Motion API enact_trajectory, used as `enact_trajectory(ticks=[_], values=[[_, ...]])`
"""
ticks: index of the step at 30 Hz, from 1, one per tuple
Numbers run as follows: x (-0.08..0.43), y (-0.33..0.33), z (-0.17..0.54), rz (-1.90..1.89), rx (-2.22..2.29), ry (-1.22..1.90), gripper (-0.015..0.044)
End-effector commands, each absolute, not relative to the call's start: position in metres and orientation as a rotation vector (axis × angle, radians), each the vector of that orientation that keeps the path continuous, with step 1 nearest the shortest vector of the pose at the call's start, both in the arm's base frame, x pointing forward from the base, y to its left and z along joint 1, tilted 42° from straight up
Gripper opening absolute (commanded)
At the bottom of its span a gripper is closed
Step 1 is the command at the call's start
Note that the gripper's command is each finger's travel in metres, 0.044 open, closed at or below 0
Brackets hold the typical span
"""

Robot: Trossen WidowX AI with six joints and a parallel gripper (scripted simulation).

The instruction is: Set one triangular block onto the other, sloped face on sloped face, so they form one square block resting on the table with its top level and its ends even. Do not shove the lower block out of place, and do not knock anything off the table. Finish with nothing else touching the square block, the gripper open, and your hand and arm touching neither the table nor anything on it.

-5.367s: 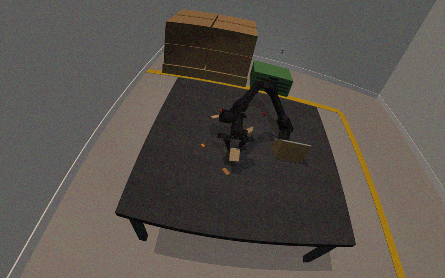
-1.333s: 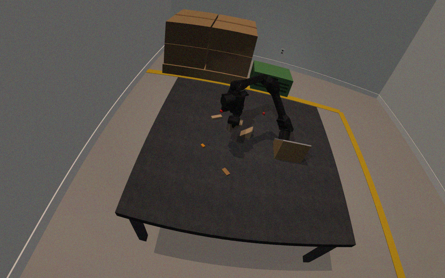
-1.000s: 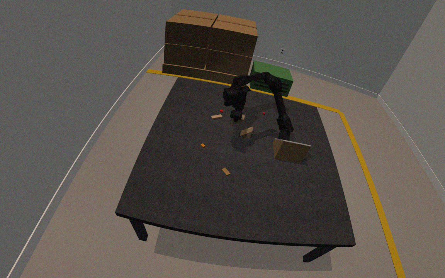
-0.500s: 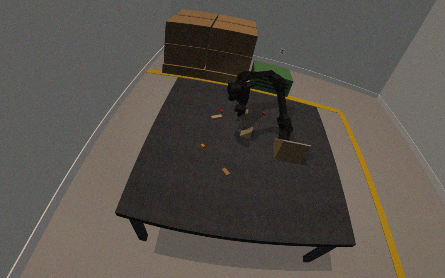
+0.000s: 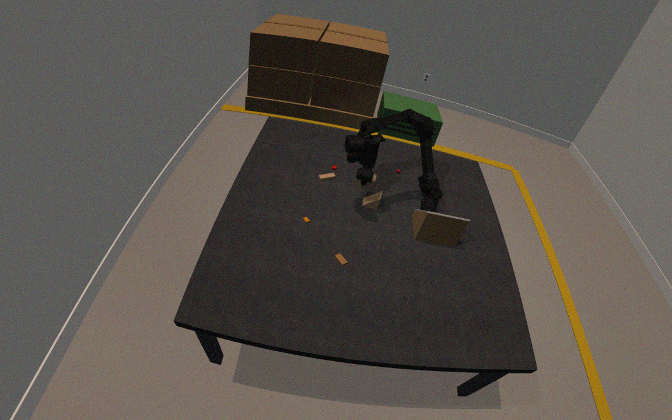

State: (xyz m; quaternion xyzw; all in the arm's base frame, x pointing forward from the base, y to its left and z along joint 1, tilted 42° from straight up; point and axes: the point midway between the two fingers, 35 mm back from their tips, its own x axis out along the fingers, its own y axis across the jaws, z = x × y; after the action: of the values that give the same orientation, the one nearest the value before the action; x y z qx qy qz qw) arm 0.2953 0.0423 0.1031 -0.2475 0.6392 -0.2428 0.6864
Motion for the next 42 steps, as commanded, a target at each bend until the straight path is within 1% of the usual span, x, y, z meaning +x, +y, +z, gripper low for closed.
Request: enact_trajectory(ticks=[1, 18, 42], values=[[0.290, 0.033, 0.095, -0.545, -0.560, 1.429, 0.0000], [0.271, -0.002, 0.059, -0.547, -0.563, 1.428, 0.0000], [0.269, -0.002, 0.059, -0.550, -0.572, 1.419, 0.0000]])
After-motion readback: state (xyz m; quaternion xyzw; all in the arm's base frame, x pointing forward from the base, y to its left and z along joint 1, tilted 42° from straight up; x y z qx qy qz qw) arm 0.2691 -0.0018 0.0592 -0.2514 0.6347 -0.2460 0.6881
